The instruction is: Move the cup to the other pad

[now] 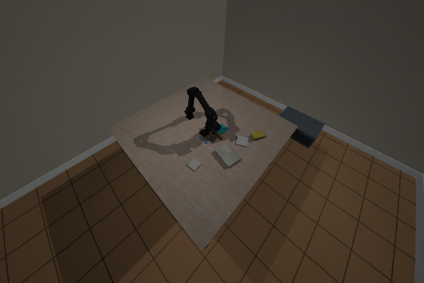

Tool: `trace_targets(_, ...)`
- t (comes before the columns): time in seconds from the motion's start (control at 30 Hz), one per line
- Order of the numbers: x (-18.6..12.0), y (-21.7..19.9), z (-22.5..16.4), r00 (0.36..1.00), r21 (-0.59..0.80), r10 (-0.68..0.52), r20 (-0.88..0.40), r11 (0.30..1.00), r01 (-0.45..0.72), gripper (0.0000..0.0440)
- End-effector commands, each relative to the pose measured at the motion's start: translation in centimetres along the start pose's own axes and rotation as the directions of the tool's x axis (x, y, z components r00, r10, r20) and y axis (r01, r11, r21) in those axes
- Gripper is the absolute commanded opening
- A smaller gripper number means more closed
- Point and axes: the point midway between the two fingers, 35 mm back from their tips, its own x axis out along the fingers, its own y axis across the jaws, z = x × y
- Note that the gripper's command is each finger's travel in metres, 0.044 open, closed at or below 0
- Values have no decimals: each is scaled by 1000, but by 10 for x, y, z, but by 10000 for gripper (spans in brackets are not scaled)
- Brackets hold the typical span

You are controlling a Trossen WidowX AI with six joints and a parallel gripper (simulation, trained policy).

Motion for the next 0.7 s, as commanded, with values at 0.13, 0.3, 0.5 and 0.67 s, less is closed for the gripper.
trace_targets(0.13,-2,-2,0,1000,-80,8,4,997,-8,9)
trace_targets(0.3,-14,-2,2,1000,-112,13,20,994,-11,16)
trace_targets(0.5,-29,2,7,999,-132,17,39,991,-12,15)
trace_targets(0.67,-44,7,14,998,-145,20,64,989,-10,16)
